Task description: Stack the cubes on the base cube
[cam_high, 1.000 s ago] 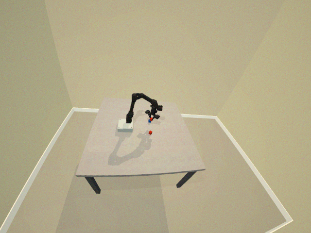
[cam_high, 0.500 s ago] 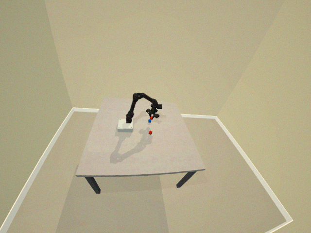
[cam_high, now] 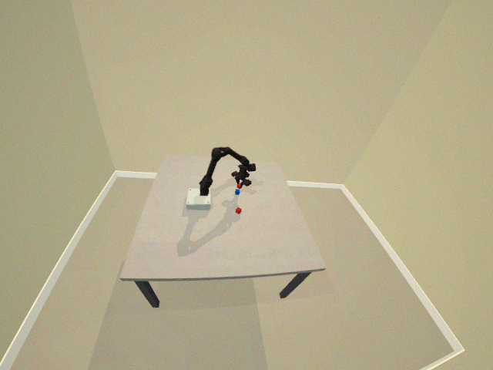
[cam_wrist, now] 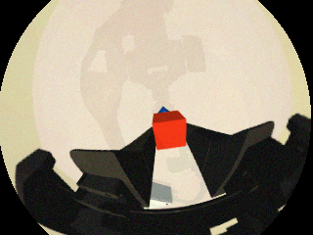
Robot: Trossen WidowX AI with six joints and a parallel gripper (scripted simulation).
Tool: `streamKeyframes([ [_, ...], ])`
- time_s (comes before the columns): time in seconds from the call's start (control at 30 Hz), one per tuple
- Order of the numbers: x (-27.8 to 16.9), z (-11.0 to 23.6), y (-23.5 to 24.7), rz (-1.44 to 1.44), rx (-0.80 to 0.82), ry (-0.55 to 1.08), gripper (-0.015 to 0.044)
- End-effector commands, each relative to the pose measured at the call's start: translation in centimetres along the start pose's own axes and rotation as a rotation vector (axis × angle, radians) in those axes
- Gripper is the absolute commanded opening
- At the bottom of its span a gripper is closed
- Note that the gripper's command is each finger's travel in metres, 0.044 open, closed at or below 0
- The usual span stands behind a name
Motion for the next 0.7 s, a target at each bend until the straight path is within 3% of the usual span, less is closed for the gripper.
streamKeyframes([
  [0.0,0.3,0.0,-0.1,-0.012,-0.002,-0.009,0.0105],
  [0.67,0.3,-2.6,-0.1,-0.015,-0.002,-0.009,0.0105],
])
Point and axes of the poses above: the point midway between the two fingers, 35 mm back from their tips, its own z axis back along the fingers, its own y axis across the jaws, x = y × z, the point moved 2 cm from there along z, back along the fingers, and after that the axes turned 14 degrees about z, right-handed, at the moved point
